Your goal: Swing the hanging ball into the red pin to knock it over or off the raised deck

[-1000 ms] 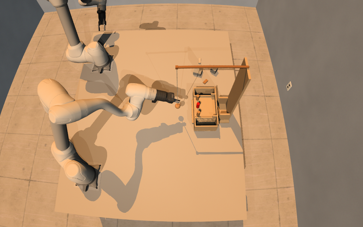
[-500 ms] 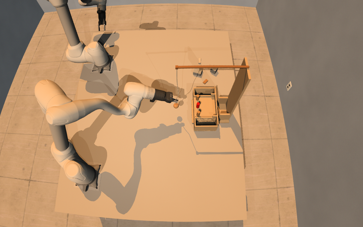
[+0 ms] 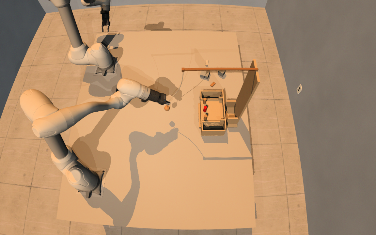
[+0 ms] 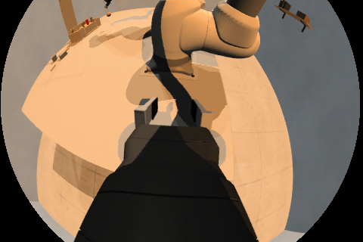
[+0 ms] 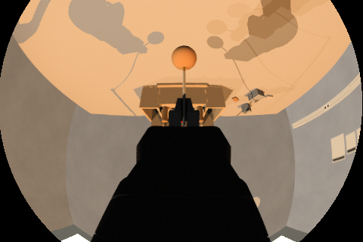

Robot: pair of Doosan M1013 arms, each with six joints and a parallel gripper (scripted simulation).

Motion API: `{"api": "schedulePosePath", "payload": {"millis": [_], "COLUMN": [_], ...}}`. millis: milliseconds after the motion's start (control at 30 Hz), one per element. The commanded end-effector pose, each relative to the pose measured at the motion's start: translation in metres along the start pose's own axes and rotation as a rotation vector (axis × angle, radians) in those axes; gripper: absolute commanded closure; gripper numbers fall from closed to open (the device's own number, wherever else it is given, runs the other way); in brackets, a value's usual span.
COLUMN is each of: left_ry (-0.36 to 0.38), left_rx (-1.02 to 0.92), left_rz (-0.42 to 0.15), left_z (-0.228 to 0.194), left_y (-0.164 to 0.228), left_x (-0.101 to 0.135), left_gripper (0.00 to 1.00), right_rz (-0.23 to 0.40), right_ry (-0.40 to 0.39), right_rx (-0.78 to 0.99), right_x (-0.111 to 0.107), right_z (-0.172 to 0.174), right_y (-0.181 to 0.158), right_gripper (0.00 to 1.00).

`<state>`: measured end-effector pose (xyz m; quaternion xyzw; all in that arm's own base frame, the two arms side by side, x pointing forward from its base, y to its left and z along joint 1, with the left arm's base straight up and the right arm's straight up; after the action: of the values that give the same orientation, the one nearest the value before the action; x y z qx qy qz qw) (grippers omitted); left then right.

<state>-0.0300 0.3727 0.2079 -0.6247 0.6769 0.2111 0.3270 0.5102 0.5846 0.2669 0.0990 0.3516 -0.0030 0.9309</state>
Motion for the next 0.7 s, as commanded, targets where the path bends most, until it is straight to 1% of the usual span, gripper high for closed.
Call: {"api": "schedulePosePath", "payload": {"millis": [0,133,233,667], "left_ry": [-0.001,-0.001,-0.001,-0.001], "left_rx": [0.0,0.0,0.0,0.0], "left_rz": [0.001,0.001,0.001,0.001], "left_z": [0.0,0.0,0.0,0.0], "left_y": [0.0,0.0,0.0,0.0], "left_x": [0.0,0.0,0.0,0.0], "left_gripper": [0.0,0.0,0.0,0.0], "right_rz": [-0.032,-0.044,-0.049,-0.051], "right_ry": [0.064,0.12,0.141,0.147], "right_rx": [-0.002,-0.002,-0.001,-0.002], "right_x": [-0.018,-0.039,-0.047,-0.049], "right_z": [0.0,-0.003,-0.004,-0.005], "right_y": [-0.001,-0.001,-0.001,-0.001], "right_gripper": [1.0,1.0,1.0,1.0]}}
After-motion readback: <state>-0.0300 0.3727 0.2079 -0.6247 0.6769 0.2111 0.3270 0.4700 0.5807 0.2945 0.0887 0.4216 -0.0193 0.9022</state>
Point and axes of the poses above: on each arm, the point where the finger pads meet when closed, its own x axis out along the fingers, its own y axis across the jaws, z = x × y, the point moved 7 cm from there along -x, back along the fingers, and after that the axes turned 13 degrees about x, right-handed, at the moved point
